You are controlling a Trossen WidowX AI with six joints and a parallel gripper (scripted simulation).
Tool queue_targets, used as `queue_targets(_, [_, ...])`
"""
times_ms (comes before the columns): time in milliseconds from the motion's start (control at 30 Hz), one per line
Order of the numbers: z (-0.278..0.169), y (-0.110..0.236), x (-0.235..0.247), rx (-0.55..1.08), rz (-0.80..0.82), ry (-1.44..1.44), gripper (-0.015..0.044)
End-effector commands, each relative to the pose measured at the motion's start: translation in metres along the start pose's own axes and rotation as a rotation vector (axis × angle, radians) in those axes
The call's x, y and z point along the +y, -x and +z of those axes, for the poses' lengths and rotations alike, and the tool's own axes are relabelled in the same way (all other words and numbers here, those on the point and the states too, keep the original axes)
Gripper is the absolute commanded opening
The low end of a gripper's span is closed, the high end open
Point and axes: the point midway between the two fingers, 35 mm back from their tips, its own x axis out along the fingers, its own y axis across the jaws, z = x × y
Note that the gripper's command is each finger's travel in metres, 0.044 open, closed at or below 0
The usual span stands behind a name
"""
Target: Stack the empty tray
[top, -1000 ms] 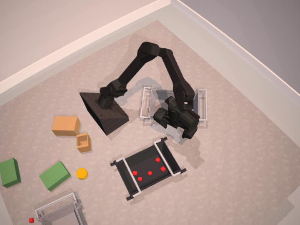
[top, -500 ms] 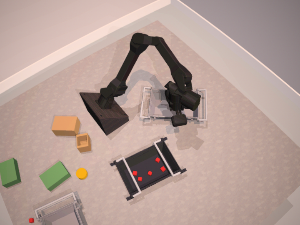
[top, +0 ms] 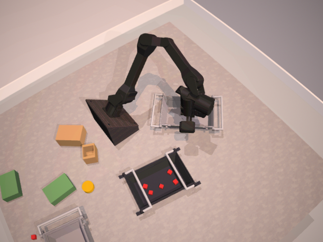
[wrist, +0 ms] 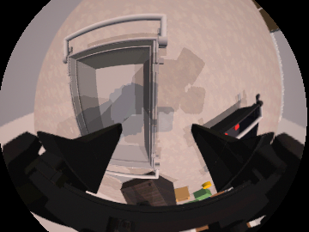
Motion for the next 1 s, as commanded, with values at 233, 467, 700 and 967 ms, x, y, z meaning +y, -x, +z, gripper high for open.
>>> queue_targets(233, [-0.003,-0.047,-0.001,0.011,0.002,-0.011,0.044])
queue_targets(467, [-0.004,-0.075,0.002,0.007,0.006,-0.012,0.044])
queue_targets(700, [-0.004,-0.076,0.002,0.007,0.006,-0.012,0.0425])
queue_targets(967, [-0.004,-0.076,0.002,0.007,0.006,-0.012,0.0308])
